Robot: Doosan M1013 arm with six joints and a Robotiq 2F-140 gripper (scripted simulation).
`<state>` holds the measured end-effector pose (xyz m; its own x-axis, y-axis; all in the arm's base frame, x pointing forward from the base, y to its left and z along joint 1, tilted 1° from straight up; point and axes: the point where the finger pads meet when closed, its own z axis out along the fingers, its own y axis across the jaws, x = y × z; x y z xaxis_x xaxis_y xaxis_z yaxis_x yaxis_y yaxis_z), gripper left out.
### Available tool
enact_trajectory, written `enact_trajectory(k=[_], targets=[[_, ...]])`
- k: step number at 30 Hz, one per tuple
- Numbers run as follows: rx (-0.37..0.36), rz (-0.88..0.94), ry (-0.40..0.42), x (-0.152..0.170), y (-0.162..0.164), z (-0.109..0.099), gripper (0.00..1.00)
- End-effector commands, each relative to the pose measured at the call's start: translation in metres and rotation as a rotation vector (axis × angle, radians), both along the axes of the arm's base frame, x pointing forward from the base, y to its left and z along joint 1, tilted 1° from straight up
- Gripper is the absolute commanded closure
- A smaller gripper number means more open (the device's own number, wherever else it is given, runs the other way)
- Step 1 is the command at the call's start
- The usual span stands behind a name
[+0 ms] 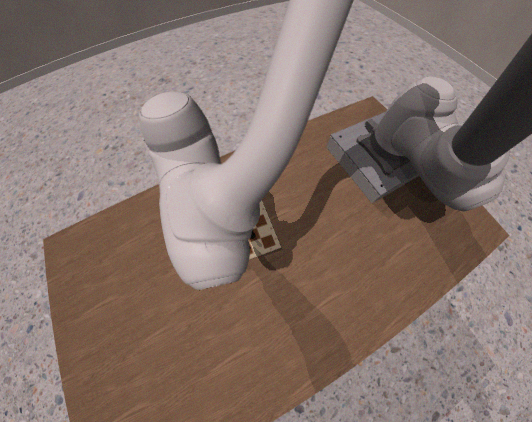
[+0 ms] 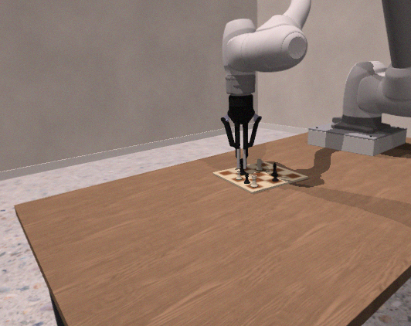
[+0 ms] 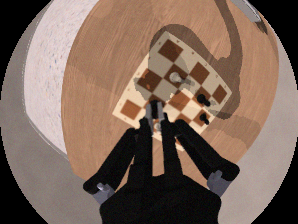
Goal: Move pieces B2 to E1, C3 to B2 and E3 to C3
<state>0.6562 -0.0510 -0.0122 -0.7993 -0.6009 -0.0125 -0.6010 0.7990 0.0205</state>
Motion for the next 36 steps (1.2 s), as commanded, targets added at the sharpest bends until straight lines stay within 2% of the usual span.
enact_trajectory(k=[1, 12, 13, 18, 19, 23, 24, 26, 27, 36], targets=[[0.000, 0.000, 0.000, 0.0000, 0.0000, 0.0001, 1.00], [0.000, 0.000, 0.000, 0.0000, 0.0000, 0.0001, 1.00], [0.000, 0.000, 0.000, 0.0000, 0.0000, 0.0001, 0.95], [0.000, 0.000, 0.000, 0.0000, 0.0000, 0.0001, 0.90], [0.000, 0.000, 0.000, 0.0000, 0.0000, 0.0001, 0.85], [0.000, 0.000, 0.000, 0.0000, 0.0000, 0.0001, 0.85], [0.000, 0.000, 0.000, 0.0000, 0.0000, 0.0001, 0.80], [0.000, 0.000, 0.000, 0.0000, 0.0000, 0.0001, 0.80], [0.000, 0.000, 0.000, 0.0000, 0.0000, 0.0001, 0.75], [0.000, 0.000, 0.000, 0.0000, 0.0000, 0.0002, 0.75]])
